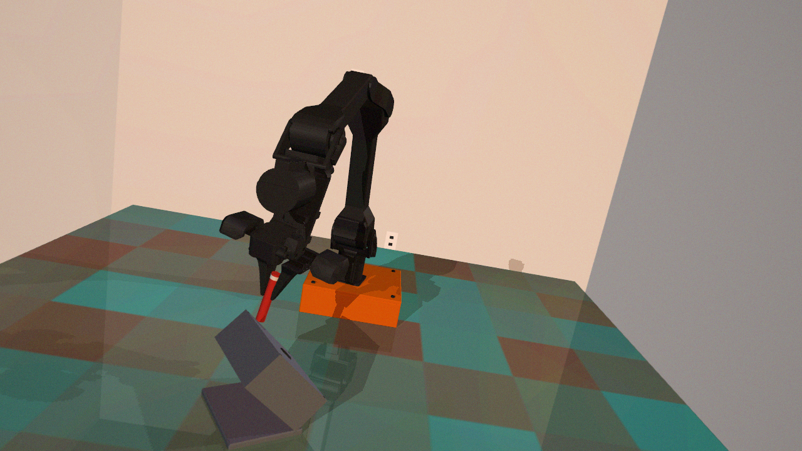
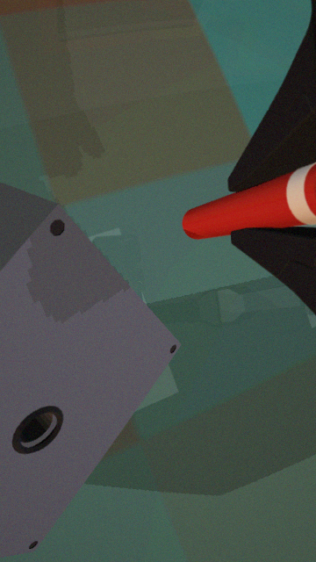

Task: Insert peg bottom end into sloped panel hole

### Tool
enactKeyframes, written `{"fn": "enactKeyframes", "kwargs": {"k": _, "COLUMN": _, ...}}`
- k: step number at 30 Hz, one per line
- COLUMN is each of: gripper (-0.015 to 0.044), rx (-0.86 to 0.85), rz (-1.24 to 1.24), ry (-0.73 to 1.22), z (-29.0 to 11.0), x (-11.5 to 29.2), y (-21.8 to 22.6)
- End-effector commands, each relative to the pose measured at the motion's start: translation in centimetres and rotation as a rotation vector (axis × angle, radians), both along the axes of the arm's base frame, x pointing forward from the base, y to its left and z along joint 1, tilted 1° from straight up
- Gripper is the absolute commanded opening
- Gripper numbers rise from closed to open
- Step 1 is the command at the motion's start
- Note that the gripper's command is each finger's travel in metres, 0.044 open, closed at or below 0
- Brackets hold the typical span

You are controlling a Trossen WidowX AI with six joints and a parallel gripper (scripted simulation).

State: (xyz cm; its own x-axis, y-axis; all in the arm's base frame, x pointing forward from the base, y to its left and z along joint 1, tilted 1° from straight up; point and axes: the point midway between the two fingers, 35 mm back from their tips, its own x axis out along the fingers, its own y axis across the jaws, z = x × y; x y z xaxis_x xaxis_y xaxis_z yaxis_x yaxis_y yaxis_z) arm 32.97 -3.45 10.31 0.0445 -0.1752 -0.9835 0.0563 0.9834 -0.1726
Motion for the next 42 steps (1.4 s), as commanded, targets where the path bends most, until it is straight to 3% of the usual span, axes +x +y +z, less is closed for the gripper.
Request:
{"fn": "enactKeyframes", "kwargs": {"k": 1, "gripper": 0.0, "rx": -0.026, "rz": 0.039, "ry": -0.003, "z": 0.1, "x": 0.0, "y": 0.3}}
{"fn": "enactKeyframes", "kwargs": {"k": 42, "gripper": 0.0, "rx": -0.22, "rz": 0.373, "ry": -0.017, "z": 0.9, "x": 0.6, "y": 4.5}}
